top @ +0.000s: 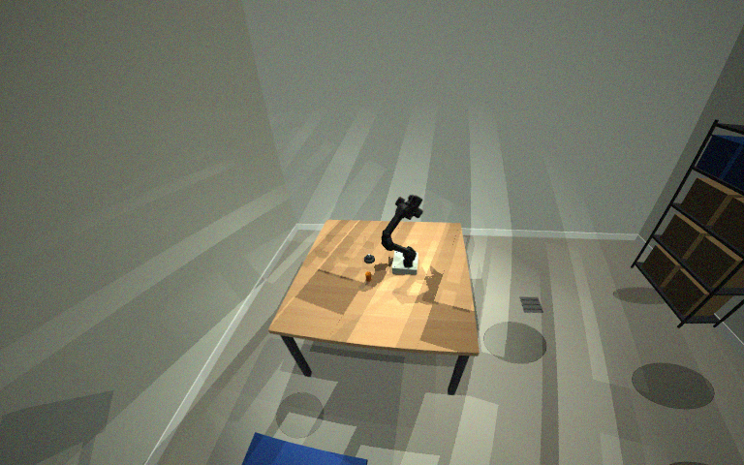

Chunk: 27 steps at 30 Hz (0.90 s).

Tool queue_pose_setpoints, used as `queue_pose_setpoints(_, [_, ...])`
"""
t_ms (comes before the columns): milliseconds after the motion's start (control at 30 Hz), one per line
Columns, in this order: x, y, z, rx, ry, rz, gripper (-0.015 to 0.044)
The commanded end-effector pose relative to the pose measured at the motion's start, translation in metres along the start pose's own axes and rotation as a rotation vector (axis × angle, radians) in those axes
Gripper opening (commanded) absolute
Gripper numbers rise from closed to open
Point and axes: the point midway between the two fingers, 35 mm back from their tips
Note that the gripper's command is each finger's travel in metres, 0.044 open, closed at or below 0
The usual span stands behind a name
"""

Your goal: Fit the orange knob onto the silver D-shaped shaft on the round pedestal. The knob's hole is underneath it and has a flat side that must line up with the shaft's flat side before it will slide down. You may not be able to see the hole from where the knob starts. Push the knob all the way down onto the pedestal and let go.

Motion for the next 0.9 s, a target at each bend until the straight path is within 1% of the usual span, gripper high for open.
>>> queue_pose_setpoints(0, [0.0,0.0,0.0,0.0,0.0,0.0,0.0426])
queue_pose_setpoints(33, [0.0,0.0,0.001,-0.003,0.006,0.002,0.044])
queue_pose_setpoints(100, [0.002,-0.001,0.006,-0.022,0.056,0.02,0.044])
queue_pose_setpoints(267, [0.013,-0.003,0.029,-0.077,0.254,0.072,0.044])
queue_pose_setpoints(433, [0.035,0.002,0.055,-0.102,0.458,0.097,0.044])
queue_pose_setpoints(667, [0.083,0.018,0.087,-0.092,0.742,0.078,0.044])
queue_pose_setpoints(867, [0.141,0.035,0.101,-0.046,0.964,0.01,0.044])
Point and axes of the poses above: the point midway between the two fingers, 35 mm back from their tips, its own z axis out along the fingers, its own y axis across the jaws, x = y × z, and after that the axes turned 11 degrees about z, right-handed
